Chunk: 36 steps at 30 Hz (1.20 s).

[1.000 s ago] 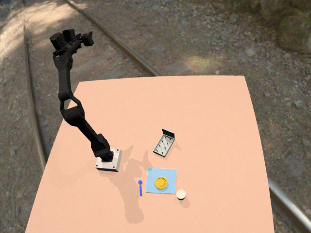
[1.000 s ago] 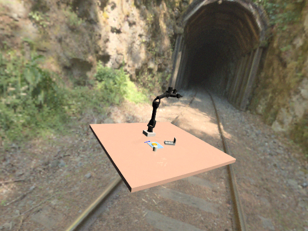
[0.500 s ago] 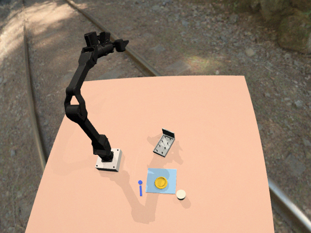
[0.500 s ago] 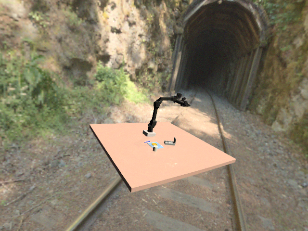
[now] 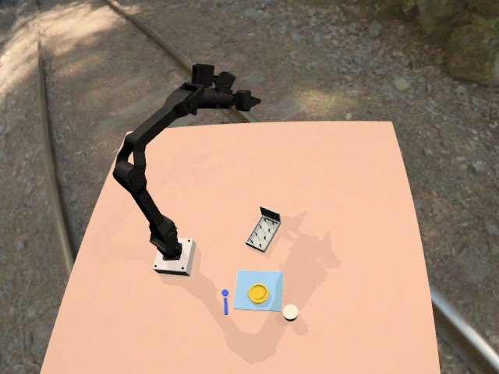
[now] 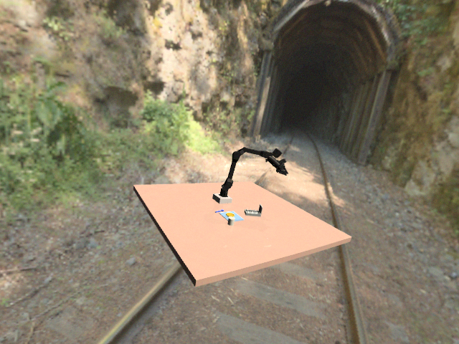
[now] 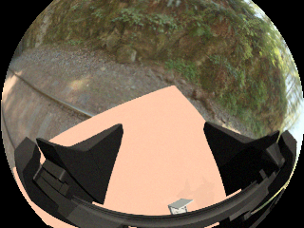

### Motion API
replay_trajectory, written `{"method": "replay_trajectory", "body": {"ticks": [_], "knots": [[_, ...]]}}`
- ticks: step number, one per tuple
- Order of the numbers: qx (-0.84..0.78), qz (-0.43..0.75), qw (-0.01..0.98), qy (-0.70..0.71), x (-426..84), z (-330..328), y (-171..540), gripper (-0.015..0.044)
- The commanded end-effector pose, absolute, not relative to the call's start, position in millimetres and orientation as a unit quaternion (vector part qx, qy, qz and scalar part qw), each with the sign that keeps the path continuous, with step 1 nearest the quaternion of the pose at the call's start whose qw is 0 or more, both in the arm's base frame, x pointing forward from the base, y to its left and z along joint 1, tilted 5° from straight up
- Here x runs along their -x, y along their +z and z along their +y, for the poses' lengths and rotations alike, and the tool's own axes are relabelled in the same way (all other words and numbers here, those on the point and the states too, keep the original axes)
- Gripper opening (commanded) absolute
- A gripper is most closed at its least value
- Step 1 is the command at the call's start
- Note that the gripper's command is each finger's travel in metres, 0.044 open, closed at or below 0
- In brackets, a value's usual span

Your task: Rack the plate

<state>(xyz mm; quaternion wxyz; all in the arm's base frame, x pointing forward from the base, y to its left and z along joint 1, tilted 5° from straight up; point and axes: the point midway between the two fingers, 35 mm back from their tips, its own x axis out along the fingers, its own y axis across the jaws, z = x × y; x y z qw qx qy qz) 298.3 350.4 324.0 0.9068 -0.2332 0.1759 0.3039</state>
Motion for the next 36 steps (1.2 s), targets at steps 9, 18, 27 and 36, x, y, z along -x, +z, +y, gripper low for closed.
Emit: {"method": "replay_trajectory", "body": {"ticks": [9, 18, 27, 36], "knots": [[0.26, 0.312, 0.89, 0.205, -383, 237, 247, 0.04], [0.24, 0.419, 0.865, 0.139, -410, 135, 193, 0.04], [0.186, 0.528, 0.825, 0.078, -405, 33, 140, 0.04], [0.1, 0.621, 0.777, 0.029, -370, -57, 94, 0.04]]}}
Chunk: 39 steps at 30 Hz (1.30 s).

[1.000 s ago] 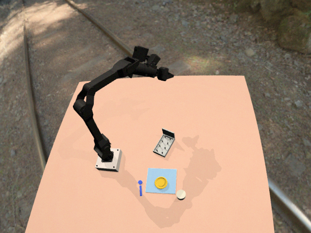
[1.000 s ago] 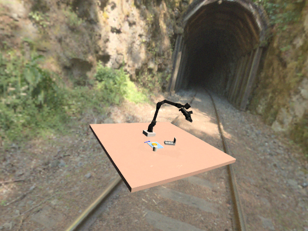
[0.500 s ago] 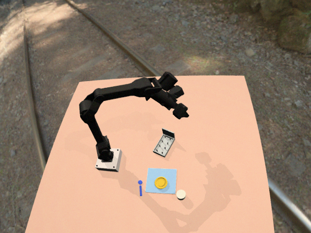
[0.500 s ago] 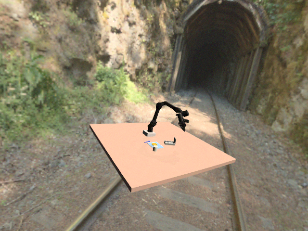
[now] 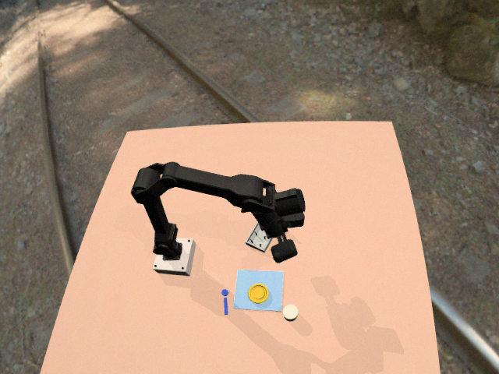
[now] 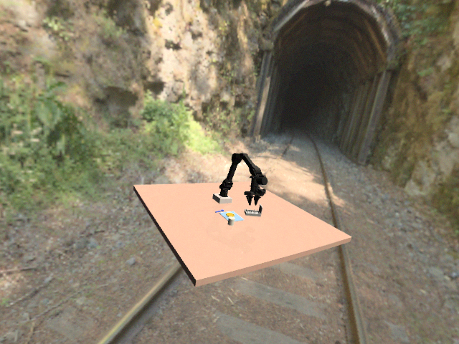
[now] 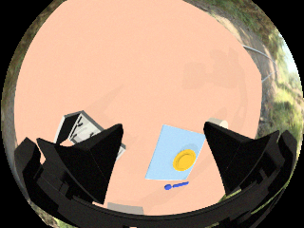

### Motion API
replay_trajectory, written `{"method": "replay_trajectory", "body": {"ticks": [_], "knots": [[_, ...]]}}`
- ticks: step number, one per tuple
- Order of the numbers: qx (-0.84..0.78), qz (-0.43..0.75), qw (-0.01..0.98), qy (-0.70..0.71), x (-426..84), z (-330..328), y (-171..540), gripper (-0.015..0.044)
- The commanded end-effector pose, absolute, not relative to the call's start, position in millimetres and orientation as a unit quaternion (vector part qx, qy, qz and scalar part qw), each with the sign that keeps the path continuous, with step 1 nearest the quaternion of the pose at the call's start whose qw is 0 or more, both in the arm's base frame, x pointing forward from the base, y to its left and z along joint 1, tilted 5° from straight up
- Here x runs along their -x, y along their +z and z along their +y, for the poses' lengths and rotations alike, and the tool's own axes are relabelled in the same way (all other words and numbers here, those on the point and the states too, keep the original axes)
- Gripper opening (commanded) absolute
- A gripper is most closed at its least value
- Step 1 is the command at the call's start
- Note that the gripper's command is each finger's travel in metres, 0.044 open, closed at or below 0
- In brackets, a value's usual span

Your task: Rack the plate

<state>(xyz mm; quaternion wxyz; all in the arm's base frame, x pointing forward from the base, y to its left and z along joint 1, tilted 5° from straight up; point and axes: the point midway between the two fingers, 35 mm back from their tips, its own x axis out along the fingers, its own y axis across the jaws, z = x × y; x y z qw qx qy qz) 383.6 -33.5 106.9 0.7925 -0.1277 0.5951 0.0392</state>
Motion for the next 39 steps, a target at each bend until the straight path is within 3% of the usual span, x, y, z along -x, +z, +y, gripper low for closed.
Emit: {"method": "replay_trajectory", "body": {"ticks": [1, 13, 39], "knots": [[0.088, 0.63, 0.772, 0.024, -365, -66, 90, 0.04], [-0.063, 0.708, 0.703, -0.021, -295, -145, 47, 0.04], [-0.066, 0.709, 0.702, -0.022, -294, -146, 11, 0.04]]}}
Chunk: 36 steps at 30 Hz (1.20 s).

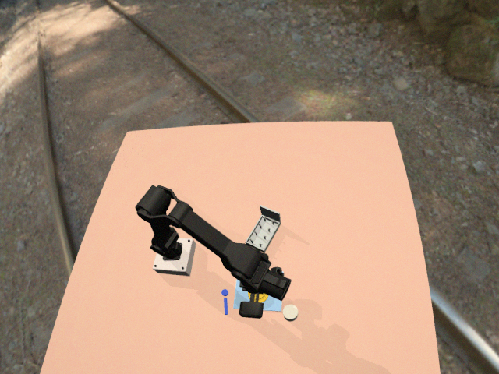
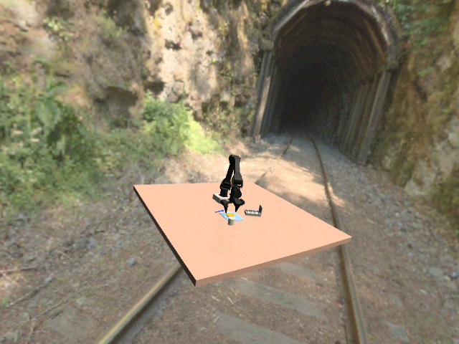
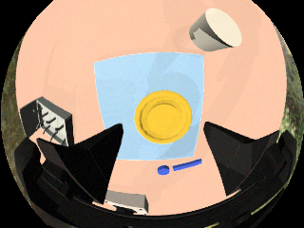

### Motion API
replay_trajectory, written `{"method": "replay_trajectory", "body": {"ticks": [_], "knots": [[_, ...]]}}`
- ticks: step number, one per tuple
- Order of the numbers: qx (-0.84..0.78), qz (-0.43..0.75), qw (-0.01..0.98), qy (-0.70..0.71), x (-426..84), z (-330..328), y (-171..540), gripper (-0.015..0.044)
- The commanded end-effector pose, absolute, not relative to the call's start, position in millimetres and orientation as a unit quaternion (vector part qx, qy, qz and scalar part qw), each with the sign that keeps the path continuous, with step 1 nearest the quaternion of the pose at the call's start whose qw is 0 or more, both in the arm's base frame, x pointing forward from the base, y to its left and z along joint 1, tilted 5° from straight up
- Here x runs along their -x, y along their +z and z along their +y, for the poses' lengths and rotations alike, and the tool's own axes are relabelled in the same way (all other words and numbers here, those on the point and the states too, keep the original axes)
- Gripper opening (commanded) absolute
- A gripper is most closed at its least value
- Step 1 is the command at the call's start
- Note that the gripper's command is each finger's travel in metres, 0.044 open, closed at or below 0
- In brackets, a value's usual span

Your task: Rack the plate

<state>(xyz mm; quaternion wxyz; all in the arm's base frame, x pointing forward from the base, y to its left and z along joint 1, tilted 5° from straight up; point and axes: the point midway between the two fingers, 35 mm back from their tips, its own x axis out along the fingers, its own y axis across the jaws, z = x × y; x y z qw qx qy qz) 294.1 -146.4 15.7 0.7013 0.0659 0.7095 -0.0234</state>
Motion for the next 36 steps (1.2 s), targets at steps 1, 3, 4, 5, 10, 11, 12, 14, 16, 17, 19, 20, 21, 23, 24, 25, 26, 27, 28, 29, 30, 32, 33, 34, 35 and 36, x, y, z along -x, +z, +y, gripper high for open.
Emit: {"method": "replay_trajectory", "body": {"ticks": [1, 3, 4, 5, 10, 11, 12, 14, 16, 17, 19, 20, 21, 23, 24, 25, 26, 27, 28, 29, 30, 32, 33, 34, 35, 36], "knots": [[-0.066, 0.709, 0.702, -0.022, -294, -146, 10, 0.04], [-0.066, 0.709, 0.702, -0.022, -294, -146, 7, 0.04], [-0.066, 0.709, 0.702, -0.022, -294, -146, 5, 0.04], [-0.066, 0.709, 0.702, -0.022, -294, -146, 3, 0.04], [-0.066, 0.709, 0.702, -0.022, -294, -145, -4, 0.04], [-0.066, 0.709, 0.702, -0.022, -293, -145, -6, 0.04], [-0.066, 0.709, 0.702, -0.021, -293, -145, -8, 0.04], [-0.066, 0.709, 0.702, -0.021, -293, -145, -11, 0.04], [-0.066, 0.709, 0.702, -0.021, -293, -145, -13, 0.04], [-0.066, 0.709, 0.702, -0.021, -293, -145, -13, 0.04], [-0.066, 0.709, 0.702, -0.021, -293, -145, -13, 0.0355], [-0.066, 0.709, 0.702, -0.021, -293, -145, -13, 0.0355], [-0.066, 0.709, 0.702, -0.021, -293, -145, -13, 0.0355], [-0.066, 0.709, 0.702, -0.021, -293, -145, -13, 0.0355], [-0.066, 0.709, 0.702, -0.021, -293, -145, -13, 0.0355], [-0.066, 0.709, 0.702, -0.021, -293, -145, -13, 0.0355], [-0.066, 0.709, 0.702, -0.021, -293, -145, -13, 0.0349], [-0.066, 0.709, 0.702, -0.021, -293, -145, -13, 0.0342], [-0.066, 0.709, 0.702, -0.021, -293, -145, -13, 0.0335], [-0.066, 0.709, 0.702, -0.021, -293, -145, -13, 0.0329], [-0.066, 0.709, 0.702, -0.021, -293, -145, -13, 0.0322], [-0.066, 0.709, 0.702, -0.021, -293, -145, -13, 0.0309], [-0.066, 0.709, 0.702, -0.021, -293, -145, -13, 0.0302], [-0.066, 0.709, 0.702, -0.021, -293, -145, -13, 0.0295], [-0.066, 0.709, 0.702, -0.021, -293, -145, -13, 0.0289], [-0.066, 0.709, 0.702, -0.021, -293, -145, -13, 0.0282]]}}
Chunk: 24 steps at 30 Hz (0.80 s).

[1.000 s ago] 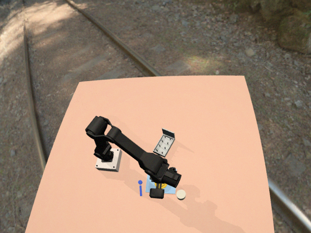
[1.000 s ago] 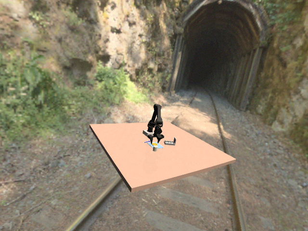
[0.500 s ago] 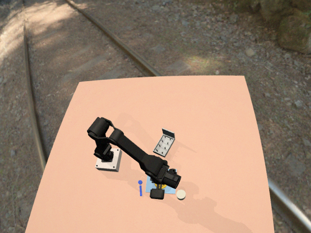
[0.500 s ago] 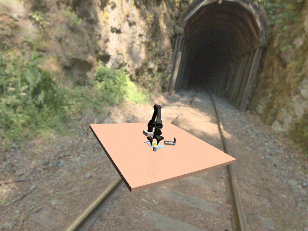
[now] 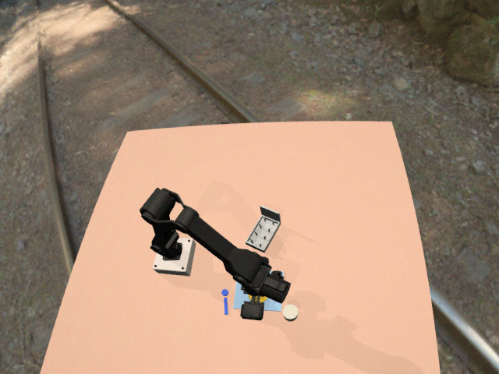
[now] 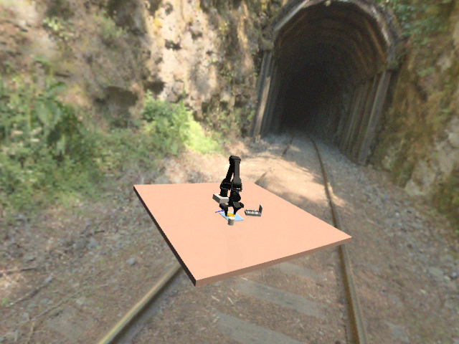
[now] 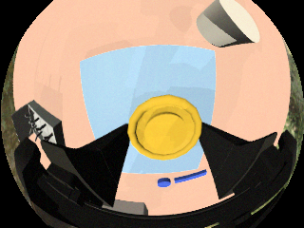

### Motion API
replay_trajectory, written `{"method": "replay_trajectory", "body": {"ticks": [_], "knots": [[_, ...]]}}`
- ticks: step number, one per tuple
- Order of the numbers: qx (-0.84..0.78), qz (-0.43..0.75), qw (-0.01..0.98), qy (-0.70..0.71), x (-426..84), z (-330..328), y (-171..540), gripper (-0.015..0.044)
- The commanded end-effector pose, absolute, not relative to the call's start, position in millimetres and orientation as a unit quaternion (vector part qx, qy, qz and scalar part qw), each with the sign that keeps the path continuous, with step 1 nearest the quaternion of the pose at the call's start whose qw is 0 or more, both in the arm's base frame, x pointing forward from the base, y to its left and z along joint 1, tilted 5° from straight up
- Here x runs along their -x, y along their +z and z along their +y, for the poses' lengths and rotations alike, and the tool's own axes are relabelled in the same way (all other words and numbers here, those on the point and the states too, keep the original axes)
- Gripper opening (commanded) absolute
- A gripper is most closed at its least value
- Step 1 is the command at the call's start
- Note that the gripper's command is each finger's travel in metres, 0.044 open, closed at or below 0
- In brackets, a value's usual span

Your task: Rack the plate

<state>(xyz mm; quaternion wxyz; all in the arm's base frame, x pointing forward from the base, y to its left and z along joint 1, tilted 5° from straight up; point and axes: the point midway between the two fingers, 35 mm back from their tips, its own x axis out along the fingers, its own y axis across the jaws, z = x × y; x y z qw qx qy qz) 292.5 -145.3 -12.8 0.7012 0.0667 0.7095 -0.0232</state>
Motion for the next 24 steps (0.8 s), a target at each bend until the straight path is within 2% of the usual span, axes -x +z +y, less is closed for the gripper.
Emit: {"method": "replay_trajectory", "body": {"ticks": [1, 11, 24], "knots": [[-0.066, 0.709, 0.702, -0.021, -293, -145, -13, 0.0256], [-0.066, 0.708, 0.702, -0.022, -302, -153, 27, 0.0], [-0.066, 0.708, 0.703, -0.022, -308, -160, 84, 0.0]]}}
